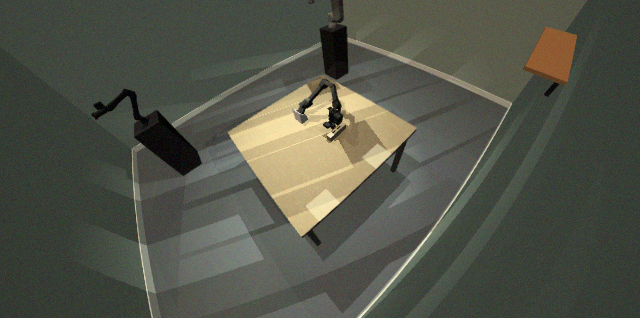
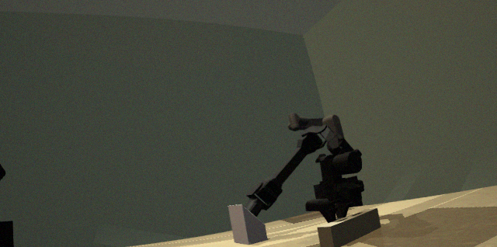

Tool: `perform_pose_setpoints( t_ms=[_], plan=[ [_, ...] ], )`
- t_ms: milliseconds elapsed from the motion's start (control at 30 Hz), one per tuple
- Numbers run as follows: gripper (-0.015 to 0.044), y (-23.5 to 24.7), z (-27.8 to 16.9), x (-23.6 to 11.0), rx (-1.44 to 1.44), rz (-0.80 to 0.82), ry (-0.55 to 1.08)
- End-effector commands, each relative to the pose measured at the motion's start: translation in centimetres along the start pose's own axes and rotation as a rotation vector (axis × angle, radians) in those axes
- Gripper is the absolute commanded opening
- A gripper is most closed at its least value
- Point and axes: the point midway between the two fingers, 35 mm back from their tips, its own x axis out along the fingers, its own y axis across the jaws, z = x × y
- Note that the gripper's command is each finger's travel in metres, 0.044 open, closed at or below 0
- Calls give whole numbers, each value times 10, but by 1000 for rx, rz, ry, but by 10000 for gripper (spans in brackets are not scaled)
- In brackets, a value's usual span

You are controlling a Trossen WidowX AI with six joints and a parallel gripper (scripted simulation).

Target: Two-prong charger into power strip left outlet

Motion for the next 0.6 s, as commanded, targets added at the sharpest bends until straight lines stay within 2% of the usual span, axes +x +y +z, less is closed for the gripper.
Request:
perform_pose_setpoints(
  t_ms=[0, 567],
  plan=[
    [0, 1, 1, -1, 4, 4, -2],
    [0, 2, 3, -1, 4, 4, -2]
  ],
)
